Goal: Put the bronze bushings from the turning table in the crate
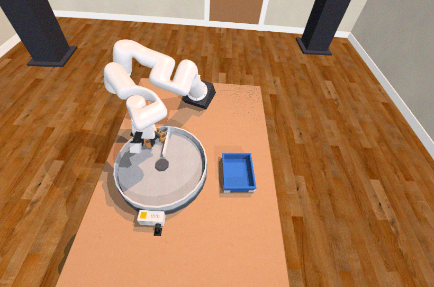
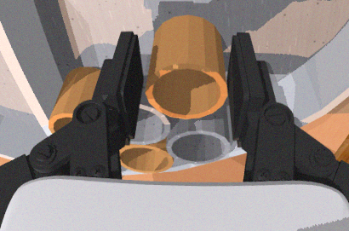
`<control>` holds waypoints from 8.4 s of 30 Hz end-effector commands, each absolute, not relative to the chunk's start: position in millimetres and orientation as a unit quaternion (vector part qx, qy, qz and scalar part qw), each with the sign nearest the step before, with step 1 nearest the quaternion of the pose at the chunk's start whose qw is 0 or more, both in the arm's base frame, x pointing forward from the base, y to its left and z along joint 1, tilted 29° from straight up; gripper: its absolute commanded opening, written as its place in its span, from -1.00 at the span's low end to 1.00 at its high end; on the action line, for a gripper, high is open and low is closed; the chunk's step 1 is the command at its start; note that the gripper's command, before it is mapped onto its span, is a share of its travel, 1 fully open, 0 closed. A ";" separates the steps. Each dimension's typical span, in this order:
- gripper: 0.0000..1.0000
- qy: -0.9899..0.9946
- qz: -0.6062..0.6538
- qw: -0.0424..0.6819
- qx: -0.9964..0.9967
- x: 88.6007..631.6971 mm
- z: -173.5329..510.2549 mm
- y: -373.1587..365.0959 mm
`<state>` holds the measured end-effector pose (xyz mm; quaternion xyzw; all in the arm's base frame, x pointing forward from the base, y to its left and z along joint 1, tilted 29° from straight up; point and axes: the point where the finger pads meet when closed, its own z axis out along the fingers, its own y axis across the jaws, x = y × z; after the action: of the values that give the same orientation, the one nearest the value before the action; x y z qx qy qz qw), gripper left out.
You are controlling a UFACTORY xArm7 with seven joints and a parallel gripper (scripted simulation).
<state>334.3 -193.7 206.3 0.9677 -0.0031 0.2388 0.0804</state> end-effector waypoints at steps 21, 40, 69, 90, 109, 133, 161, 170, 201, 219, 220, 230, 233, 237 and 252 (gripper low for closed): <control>-1.00 -0.003 0.240 0.081 0.967 337.7 201.3 -195.2; -1.00 -0.003 0.240 0.081 0.967 337.7 201.3 -195.2; -1.00 -0.003 0.240 0.081 0.967 333.8 208.6 -193.8; -1.00 -0.003 0.240 0.081 0.967 306.1 260.7 -184.4; -1.00 -0.003 0.240 0.081 0.967 306.9 260.6 -181.4; -1.00 -0.003 0.240 0.081 0.967 343.2 253.8 -38.6; -1.00 -0.003 0.240 0.081 0.967 393.2 244.5 158.9; -1.00 -0.003 0.240 0.081 0.967 408.9 241.5 220.7; -1.00 -0.003 0.240 0.081 0.967 420.1 239.5 265.2; -1.00 -0.003 0.240 0.081 0.967 434.2 212.5 261.0; -1.00 -0.003 0.240 0.081 0.967 436.4 208.4 260.3; -1.00 -0.003 0.240 0.081 0.967 448.8 184.9 256.6; -1.00 -0.003 0.240 0.081 0.967 450.4 181.8 256.1; -1.00 -0.003 0.240 0.081 0.967 450.5 181.6 256.1; -1.00 -0.003 0.240 0.081 0.967 450.9 180.9 256.0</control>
<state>450.9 254.8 179.8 0.9676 -0.0037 0.2388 0.0825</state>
